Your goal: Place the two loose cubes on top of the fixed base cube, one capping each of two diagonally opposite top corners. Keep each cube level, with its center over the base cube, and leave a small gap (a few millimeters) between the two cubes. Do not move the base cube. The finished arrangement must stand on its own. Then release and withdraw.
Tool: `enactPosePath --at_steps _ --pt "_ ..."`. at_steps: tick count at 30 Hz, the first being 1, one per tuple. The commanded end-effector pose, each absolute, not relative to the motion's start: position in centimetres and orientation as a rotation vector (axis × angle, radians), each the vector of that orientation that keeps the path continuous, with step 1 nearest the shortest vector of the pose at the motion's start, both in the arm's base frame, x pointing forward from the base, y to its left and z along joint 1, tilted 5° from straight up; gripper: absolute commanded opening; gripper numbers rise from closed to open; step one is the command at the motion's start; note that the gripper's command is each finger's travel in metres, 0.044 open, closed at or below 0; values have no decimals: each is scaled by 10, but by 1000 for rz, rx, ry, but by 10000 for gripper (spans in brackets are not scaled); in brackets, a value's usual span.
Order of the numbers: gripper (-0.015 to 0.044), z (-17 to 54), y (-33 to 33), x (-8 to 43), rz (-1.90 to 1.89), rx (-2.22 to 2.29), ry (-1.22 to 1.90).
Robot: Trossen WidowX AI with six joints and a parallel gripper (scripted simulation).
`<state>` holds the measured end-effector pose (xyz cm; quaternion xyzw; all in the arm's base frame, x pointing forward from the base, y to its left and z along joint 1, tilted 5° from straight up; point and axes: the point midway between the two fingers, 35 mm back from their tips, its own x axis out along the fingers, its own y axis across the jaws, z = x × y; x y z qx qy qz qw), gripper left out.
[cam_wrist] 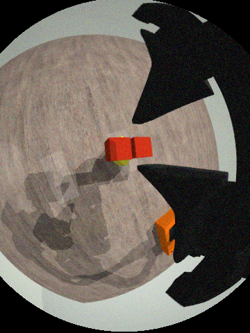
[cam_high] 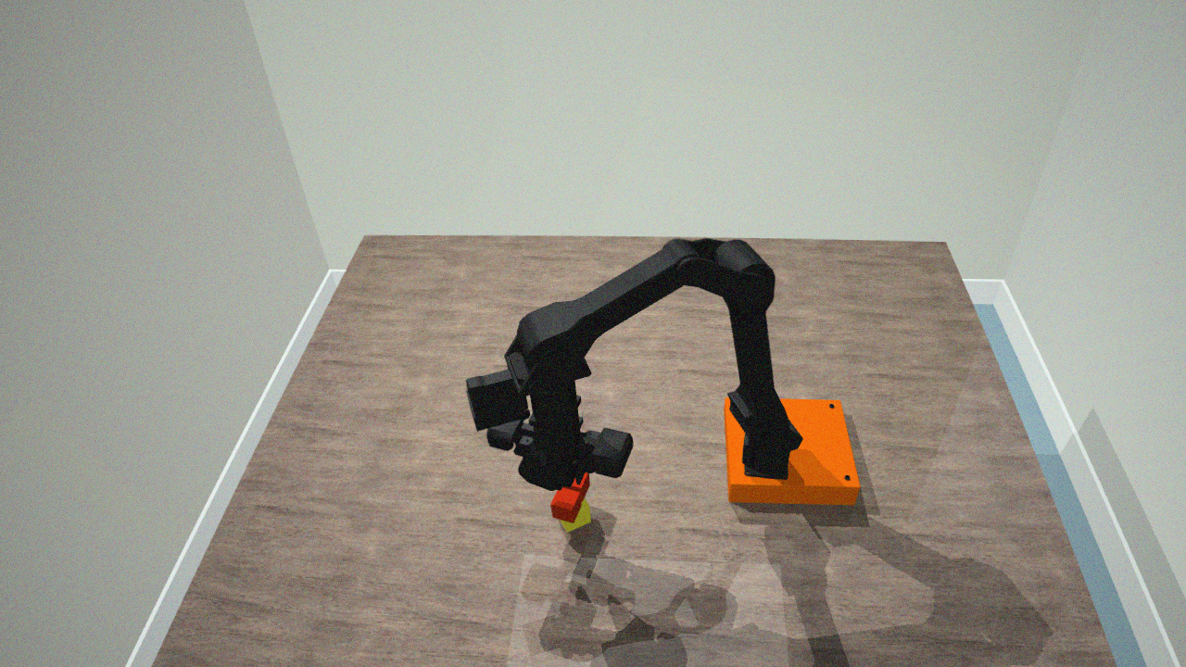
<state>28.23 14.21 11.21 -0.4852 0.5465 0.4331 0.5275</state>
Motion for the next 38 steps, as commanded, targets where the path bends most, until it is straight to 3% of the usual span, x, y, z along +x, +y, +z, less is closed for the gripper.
enactPosePath --at_steps 1,6,10,14,19,38 --pt "205 118 143 284 1028 -1156 1297" --pt "205 118 143 284 1028 -1156 1297" --pt "310 116 145 281 1035 -1159 1305" --pt "400 113 191 255 1040 -1154 1304" --pt "400 111 235 219 1044 -1151 1305" --pt "400 111 235 219 1044 -1151 1305"
